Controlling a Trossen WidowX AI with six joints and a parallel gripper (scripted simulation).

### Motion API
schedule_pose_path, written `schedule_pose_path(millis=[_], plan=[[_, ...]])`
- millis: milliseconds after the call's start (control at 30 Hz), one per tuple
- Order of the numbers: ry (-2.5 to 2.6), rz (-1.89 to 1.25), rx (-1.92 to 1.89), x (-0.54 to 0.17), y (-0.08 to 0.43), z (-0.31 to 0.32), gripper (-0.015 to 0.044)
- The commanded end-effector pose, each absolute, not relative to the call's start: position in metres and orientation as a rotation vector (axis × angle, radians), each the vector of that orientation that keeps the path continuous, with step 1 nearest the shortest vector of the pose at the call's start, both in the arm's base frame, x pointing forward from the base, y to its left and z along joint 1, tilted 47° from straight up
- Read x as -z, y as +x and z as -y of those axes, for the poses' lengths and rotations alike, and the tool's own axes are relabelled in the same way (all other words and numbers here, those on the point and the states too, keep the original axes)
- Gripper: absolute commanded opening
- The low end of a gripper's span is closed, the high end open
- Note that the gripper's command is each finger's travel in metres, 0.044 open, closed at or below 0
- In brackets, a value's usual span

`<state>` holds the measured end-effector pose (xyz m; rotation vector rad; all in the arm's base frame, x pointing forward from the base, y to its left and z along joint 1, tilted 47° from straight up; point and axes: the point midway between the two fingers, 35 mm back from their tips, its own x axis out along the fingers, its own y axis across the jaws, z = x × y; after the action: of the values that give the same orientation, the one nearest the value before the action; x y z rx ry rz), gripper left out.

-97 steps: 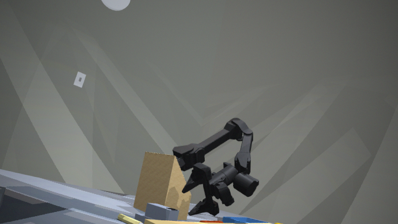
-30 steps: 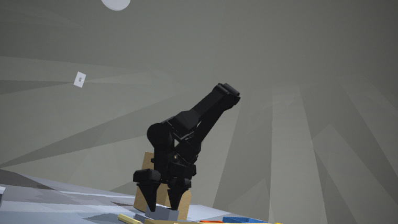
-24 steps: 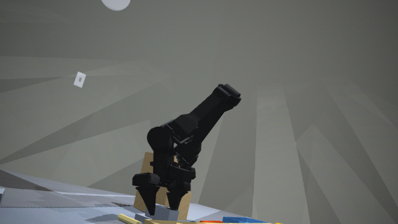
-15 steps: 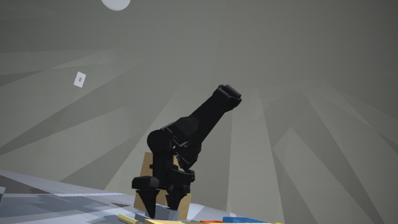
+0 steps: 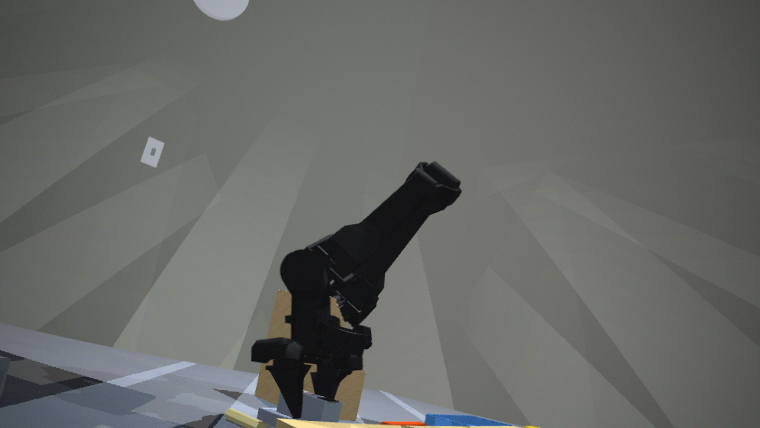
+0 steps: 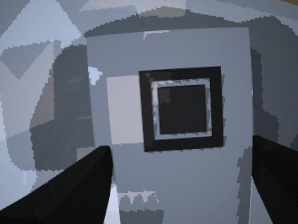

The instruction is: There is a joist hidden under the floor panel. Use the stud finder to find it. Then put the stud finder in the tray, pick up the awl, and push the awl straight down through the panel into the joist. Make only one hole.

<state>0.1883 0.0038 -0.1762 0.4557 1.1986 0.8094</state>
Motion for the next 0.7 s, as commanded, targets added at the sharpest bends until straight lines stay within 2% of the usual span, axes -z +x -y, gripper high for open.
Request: schedule_pose_path(millis=[0, 467, 667], plan=[[0.464, -1.197, -0.809, 0.176, 0.188, -0.005, 0.0255], [0.464, -1.197, -0.809, 0.176, 0.188, -0.005, 0.0161], [0.462, -1.199, -0.805, 0.165, 0.193, 0.009, 0.0004]])
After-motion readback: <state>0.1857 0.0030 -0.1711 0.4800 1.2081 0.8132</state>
